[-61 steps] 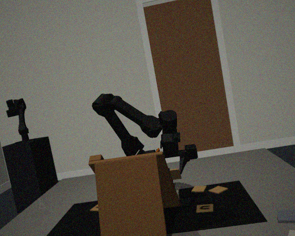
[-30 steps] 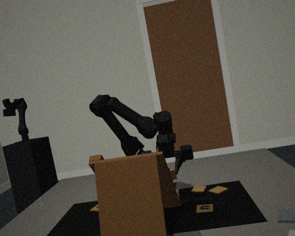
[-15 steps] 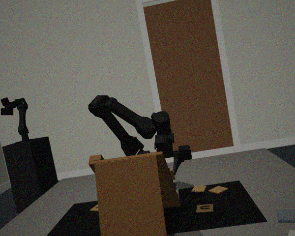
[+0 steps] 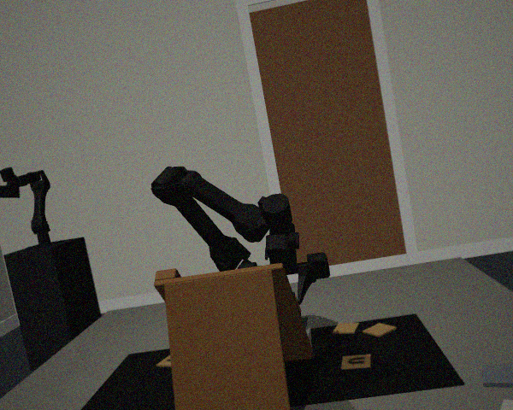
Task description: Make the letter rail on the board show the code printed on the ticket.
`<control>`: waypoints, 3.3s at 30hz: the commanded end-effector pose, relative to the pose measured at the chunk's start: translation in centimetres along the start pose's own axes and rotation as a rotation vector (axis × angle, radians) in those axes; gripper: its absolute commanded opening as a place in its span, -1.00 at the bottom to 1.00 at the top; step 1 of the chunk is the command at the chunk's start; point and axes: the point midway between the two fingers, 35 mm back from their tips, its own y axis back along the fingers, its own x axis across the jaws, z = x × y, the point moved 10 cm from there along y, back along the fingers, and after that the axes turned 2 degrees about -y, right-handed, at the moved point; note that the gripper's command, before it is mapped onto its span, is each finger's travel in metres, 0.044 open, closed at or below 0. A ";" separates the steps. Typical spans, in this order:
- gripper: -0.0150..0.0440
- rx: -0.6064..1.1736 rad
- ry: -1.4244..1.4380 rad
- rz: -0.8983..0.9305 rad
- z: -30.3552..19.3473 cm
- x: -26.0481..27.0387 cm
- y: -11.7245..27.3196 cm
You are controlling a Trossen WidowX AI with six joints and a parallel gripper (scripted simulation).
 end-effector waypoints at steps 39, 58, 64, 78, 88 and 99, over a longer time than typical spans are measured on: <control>-0.49 0.001 0.007 0.002 -0.2 -2.6 0.1; -0.49 0.001 0.008 0.002 -0.1 -3.6 0.1; -0.49 0.001 0.008 0.002 -0.1 -4.0 0.1; -0.49 0.001 0.008 0.002 0.0 -4.7 0.1; -0.49 0.001 0.009 0.001 0.0 -5.3 0.1; -0.49 0.001 0.009 0.001 0.0 -5.9 0.1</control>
